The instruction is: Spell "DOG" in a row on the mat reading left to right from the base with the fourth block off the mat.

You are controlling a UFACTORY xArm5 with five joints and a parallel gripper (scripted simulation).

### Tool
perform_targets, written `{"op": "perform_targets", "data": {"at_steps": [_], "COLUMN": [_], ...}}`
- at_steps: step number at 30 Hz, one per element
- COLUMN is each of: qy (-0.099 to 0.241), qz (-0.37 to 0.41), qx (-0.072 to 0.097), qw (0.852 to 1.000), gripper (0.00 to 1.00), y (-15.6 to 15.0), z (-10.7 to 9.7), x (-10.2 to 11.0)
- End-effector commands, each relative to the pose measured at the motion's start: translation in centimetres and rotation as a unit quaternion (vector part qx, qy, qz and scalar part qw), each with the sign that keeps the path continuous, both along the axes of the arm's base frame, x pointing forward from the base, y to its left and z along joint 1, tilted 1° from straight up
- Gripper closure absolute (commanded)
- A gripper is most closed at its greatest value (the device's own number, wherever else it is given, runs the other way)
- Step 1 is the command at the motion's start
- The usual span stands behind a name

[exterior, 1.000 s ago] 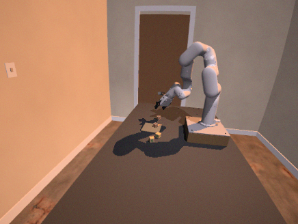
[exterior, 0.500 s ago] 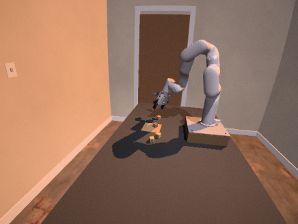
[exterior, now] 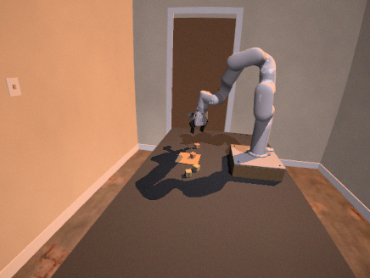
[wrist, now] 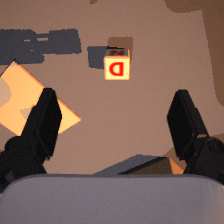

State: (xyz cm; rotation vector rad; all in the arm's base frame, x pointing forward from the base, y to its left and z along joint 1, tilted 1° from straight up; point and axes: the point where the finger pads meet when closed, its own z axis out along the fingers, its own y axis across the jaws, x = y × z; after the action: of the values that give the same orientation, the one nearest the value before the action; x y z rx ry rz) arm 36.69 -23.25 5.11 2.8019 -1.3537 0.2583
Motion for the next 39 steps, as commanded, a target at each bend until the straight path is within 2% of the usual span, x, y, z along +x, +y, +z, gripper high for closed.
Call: {"op": "perform_targets", "data": {"at_steps": [1, 7, 27, 31, 39], "qy": [0.039, 0.065, 0.066, 0.068, 0.073], "qz": [0.01, 0.018, 0.023, 0.064, 0.183], "qx": [0.023, 0.039, 0.04, 0.036, 0.027], "qw": [0.999, 0.997, 0.997, 0.995, 0.98], "gripper": [0.0, 0.0, 0.0, 0.0, 0.0], "y": [0.5, 1.1, 1.1, 1.1, 1.1], "z": [1.5, 2.8, 2.8, 2.6, 1.8], "x": [-0.3, -0.8, -0.9, -0.8, -0.8]}}
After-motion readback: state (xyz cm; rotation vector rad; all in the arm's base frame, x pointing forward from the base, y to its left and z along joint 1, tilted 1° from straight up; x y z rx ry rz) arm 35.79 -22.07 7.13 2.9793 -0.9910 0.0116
